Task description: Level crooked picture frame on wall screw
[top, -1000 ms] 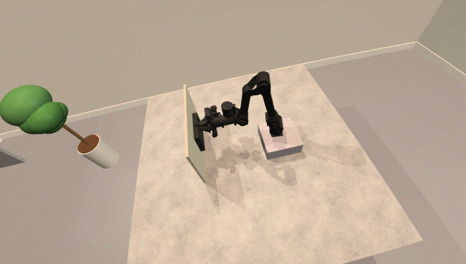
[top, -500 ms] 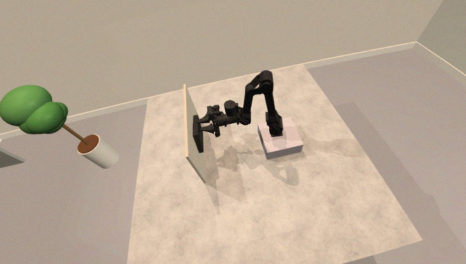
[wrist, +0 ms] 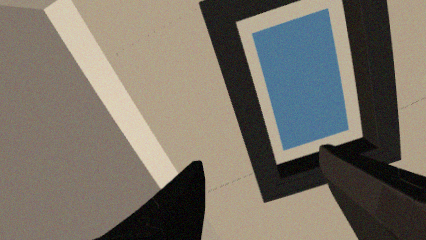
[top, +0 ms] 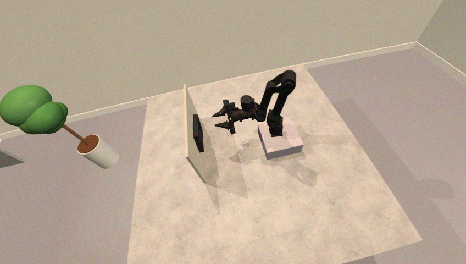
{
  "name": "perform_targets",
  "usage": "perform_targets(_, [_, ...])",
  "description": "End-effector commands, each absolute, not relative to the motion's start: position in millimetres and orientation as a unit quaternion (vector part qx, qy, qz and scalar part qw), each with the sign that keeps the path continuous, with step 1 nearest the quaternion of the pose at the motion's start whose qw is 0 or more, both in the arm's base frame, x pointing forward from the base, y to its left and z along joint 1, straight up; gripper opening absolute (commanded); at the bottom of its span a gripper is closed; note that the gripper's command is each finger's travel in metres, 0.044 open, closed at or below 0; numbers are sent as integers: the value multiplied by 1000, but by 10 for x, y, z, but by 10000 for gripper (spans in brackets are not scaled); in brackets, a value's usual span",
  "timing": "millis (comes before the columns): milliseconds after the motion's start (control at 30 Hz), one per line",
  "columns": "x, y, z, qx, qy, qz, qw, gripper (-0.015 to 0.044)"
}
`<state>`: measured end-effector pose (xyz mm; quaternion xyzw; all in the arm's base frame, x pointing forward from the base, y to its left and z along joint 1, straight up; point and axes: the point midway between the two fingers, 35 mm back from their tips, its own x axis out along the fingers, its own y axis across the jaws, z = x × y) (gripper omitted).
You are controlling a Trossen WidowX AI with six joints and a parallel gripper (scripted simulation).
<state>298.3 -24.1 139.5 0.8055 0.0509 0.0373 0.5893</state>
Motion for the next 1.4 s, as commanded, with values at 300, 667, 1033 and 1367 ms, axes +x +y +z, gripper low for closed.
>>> perform_targets(300, [2468, -497, 1696, 824, 52, 40, 563, 260])
perform_targets(667, [2018, -458, 1720, 839, 55, 38, 539, 260])
perform_targets(1033, [2012, -456, 1719, 840, 55, 38, 539, 260])
perform_targets(1367, [2012, -456, 1719, 840, 55, 38, 539, 260])
